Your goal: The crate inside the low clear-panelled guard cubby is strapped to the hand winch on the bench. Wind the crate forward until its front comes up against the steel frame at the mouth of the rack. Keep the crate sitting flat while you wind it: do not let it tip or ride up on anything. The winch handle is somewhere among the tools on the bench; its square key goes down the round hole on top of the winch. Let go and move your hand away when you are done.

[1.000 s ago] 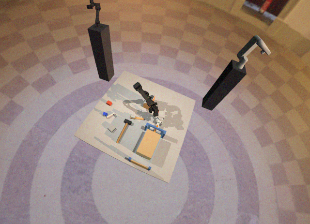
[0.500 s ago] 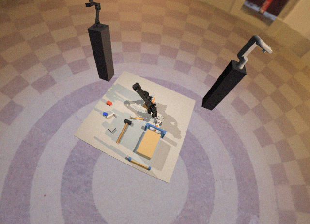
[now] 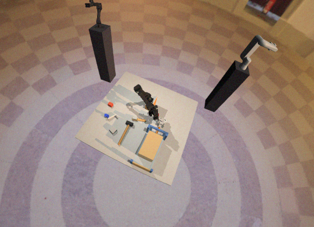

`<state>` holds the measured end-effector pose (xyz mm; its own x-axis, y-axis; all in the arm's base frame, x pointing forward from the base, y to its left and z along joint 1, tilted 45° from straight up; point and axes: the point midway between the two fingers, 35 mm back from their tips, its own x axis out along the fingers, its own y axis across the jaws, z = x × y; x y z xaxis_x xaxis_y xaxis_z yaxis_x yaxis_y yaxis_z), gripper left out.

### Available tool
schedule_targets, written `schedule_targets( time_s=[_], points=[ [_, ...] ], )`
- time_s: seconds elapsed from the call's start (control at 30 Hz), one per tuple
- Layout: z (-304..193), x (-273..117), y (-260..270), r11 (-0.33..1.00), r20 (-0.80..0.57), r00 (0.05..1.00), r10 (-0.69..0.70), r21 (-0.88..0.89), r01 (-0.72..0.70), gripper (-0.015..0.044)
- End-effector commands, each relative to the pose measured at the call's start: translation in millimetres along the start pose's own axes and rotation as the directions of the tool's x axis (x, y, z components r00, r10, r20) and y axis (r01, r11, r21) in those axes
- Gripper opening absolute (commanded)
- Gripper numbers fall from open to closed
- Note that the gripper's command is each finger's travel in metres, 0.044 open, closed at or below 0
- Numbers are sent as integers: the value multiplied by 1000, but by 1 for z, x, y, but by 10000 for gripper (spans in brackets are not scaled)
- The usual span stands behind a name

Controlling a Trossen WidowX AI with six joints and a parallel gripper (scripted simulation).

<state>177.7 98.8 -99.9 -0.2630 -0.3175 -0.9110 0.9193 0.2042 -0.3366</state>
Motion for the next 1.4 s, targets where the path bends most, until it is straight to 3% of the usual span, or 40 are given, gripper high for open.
schedule_targets(
  time_s=[0.0,1.37],
  points=[
    [12,-1,17,999,33,999,31,24,-32,0],
    [21,-7,61,999,34,999,33,25,-34,0]
  ],
)
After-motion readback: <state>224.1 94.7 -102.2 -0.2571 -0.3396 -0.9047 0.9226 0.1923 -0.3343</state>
